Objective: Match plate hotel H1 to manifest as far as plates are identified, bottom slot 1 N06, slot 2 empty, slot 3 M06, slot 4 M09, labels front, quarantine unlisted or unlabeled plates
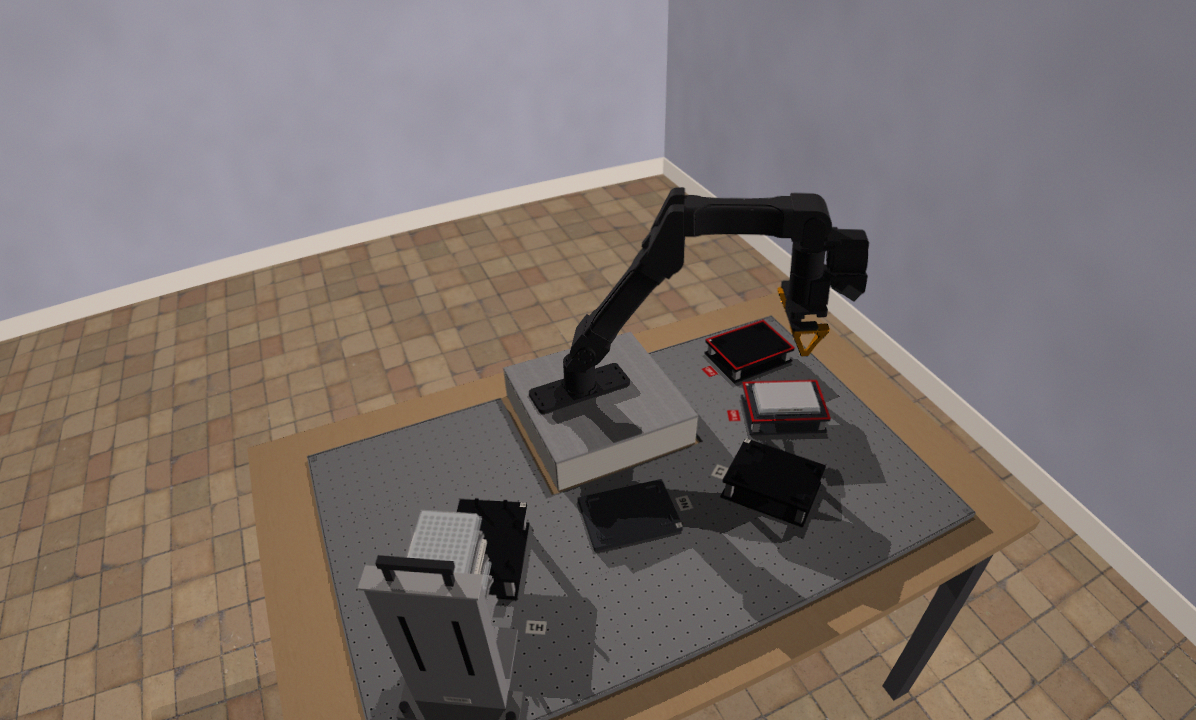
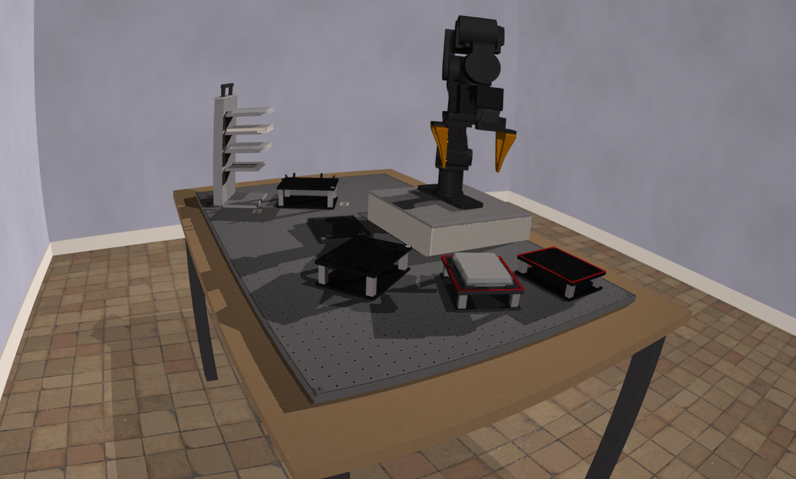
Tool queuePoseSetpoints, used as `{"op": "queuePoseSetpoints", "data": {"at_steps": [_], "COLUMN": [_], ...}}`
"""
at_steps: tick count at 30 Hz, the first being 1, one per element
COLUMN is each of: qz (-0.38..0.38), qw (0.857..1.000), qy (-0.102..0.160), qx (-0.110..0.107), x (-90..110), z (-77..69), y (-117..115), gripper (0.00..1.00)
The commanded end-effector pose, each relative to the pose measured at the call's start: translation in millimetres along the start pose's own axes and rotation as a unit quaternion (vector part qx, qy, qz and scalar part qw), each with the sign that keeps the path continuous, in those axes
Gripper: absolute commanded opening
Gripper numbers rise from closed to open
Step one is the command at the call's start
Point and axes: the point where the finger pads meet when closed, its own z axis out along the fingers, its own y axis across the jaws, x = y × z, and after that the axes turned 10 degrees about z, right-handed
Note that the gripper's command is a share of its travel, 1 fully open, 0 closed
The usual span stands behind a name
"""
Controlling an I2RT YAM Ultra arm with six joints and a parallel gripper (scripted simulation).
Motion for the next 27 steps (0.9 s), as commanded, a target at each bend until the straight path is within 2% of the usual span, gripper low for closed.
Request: {"op": "queuePoseSetpoints", "data": {"at_steps": [1, 27], "qz": [-0.009, -0.009], "qw": [1.000, 1.000], "qy": [0.028, 0.028], "qx": [0.001, 0.001], "x": [3.8, 14.3], "z": [-15.2, -15.9], "y": [-12.2, -84.9], "gripper": [1.00, 1.00]}}
